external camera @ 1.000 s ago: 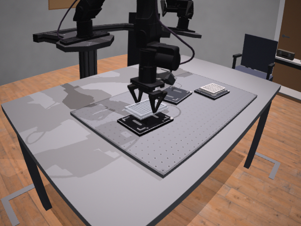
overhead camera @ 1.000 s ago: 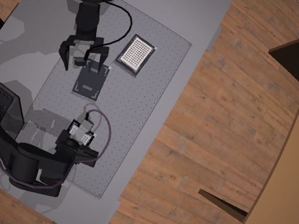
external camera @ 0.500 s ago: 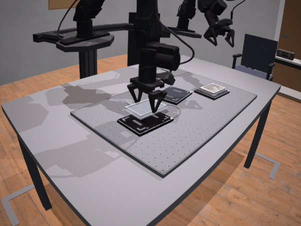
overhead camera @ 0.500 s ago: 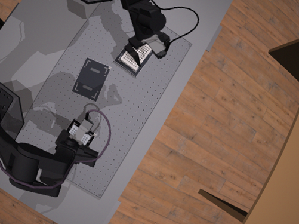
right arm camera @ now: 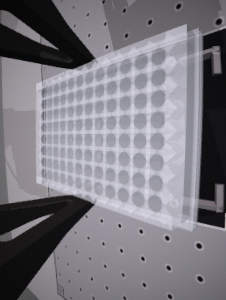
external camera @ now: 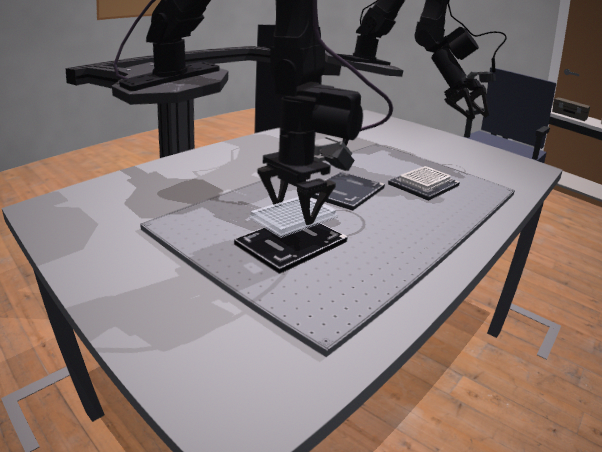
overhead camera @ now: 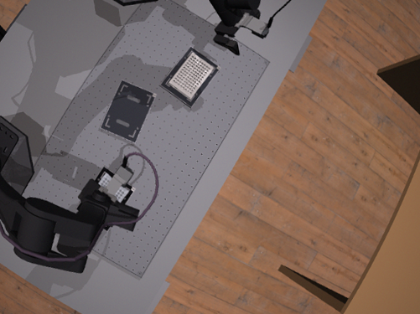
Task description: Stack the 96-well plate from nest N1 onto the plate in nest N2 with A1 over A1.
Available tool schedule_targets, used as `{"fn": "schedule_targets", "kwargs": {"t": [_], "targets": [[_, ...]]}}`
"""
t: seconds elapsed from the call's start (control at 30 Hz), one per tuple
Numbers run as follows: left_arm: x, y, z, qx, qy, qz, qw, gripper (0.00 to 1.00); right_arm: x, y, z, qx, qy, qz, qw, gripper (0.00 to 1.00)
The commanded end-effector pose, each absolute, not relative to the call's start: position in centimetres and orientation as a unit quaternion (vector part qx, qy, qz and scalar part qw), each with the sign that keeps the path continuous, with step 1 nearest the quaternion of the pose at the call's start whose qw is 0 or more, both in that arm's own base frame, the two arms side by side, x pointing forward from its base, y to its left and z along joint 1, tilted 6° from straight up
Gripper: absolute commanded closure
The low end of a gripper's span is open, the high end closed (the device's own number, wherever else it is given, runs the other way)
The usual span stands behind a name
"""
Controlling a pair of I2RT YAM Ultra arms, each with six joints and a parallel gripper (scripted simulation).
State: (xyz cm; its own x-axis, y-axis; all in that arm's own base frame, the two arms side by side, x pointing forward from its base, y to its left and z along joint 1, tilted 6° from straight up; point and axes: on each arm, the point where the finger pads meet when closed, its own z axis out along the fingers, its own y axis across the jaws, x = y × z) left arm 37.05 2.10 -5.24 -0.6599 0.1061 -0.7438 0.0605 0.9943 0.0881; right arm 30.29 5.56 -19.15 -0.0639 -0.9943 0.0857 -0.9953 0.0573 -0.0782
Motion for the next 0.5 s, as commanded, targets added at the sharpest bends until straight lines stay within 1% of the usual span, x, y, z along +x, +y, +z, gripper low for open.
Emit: {"fn": "schedule_targets", "kwargs": {"t": [0.0,0.27,0.33,0.47], "targets": [[36.8,3.6,-5.3,0.033,0.904,0.031,0.426,0.00,28.7,8.7,-18.9,0.655,-0.754,0.053,0.007,0.21],[36.3,4.7,-5.9,0.018,0.908,0.036,0.418,0.00,24.8,18.7,-20.2,0.666,-0.743,0.053,0.023,0.21],[36.3,4.7,-5.9,0.018,0.908,0.036,0.418,0.00,24.8,18.7,-20.2,0.666,-0.743,0.053,0.023,0.21],[36.3,4.8,-5.9,0.017,0.908,0.037,0.417,0.00,23.1,23.6,-20.7,0.679,-0.732,0.056,0.023,0.21]]}}
